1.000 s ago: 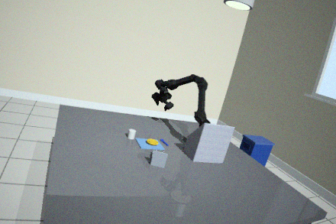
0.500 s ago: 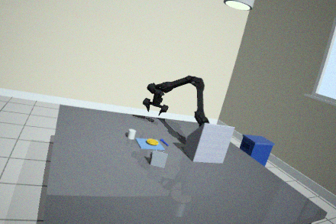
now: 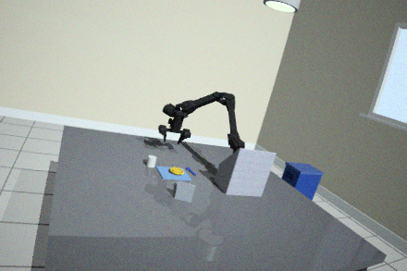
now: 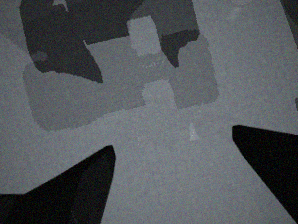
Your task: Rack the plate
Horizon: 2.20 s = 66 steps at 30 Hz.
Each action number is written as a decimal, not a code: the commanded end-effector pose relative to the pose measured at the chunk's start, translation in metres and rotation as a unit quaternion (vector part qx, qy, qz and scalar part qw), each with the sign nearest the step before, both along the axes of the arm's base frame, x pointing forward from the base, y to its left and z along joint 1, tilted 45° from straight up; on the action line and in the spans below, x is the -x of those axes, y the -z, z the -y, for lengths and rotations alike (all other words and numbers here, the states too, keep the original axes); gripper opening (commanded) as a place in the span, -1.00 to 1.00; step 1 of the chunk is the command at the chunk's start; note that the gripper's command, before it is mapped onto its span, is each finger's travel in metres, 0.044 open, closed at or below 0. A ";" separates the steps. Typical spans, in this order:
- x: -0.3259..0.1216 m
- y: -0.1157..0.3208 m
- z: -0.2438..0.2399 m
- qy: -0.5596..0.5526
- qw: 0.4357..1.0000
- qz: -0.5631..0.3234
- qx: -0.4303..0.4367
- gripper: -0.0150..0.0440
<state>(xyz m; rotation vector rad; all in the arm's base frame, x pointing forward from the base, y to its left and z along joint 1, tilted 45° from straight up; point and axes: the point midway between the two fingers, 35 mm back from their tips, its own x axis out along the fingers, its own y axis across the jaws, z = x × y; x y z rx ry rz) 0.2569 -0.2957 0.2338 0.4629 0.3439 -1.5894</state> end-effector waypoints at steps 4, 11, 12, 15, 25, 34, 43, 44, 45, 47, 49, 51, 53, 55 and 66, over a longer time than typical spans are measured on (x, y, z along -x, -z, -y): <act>-0.020 0.035 -0.025 -0.069 0.993 -0.087 -0.033 0.86; -0.036 0.068 -0.054 -0.143 0.972 -0.176 -0.059 0.86; -0.038 0.073 -0.058 -0.153 0.968 -0.187 -0.062 0.86; -0.041 0.083 -0.071 -0.176 0.958 -0.214 -0.069 0.86; -0.048 0.113 -0.104 -0.247 0.917 -0.301 -0.085 0.86; -0.051 0.145 -0.138 -0.332 0.845 -0.408 -0.098 0.86; -0.046 0.176 -0.172 -0.408 0.752 -0.507 -0.103 0.86; -0.045 0.179 -0.176 -0.416 0.741 -0.517 -0.104 0.86; -0.044 0.182 -0.179 -0.424 0.729 -0.527 -0.104 0.86; -0.042 0.188 -0.187 -0.438 0.706 -0.547 -0.104 0.86; -0.040 0.194 -0.194 -0.452 0.681 -0.567 -0.103 0.86; -0.037 0.200 -0.200 -0.464 0.658 -0.584 -0.102 0.86; -0.036 0.202 -0.202 -0.469 0.649 -0.590 -0.102 0.86; -0.036 0.202 -0.202 -0.469 0.649 -0.590 -0.102 0.86; -0.037 0.211 -0.192 -0.468 0.651 -0.589 -0.102 0.86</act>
